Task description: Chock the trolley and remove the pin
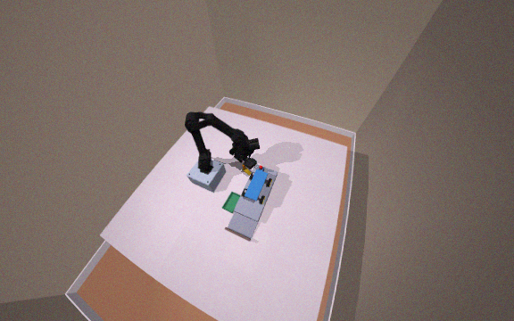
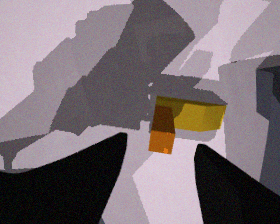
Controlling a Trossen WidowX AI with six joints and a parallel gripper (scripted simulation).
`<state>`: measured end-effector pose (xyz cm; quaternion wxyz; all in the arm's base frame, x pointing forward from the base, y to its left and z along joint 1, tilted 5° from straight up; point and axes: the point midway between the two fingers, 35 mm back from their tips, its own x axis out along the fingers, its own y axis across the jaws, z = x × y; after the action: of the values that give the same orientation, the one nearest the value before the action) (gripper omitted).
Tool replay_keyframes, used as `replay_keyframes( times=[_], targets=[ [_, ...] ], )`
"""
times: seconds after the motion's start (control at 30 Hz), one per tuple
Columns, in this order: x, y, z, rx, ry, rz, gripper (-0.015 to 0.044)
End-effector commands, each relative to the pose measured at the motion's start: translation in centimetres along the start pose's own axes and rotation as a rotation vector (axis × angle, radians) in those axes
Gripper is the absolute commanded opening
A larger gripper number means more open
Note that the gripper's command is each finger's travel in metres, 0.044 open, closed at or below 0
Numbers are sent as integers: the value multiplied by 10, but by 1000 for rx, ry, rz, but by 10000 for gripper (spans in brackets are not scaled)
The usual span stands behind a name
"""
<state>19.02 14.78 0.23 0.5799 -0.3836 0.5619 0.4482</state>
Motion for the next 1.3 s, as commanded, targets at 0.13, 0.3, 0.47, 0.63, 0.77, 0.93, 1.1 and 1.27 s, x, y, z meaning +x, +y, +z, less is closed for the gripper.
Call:
replay_keyframes(
  times=[0.13,0.3,0.47,0.63,0.77,0.93,1.1,1.27],
  targets=[
    [13,0,-1,6,5,-3,190],
    [20,0,-2,6,5,-3,190],
    [23,0,-2,6,5,-3,190],
    [31,0,-1,6,5,-3,190],
    [37,0,-2,6,5,-3,190],
    [45,0,-2,6,5,-2,190],
    [43,0,-1,0,2,2,111],
    [43,0,-1,0,2,2,39]
  ],
)
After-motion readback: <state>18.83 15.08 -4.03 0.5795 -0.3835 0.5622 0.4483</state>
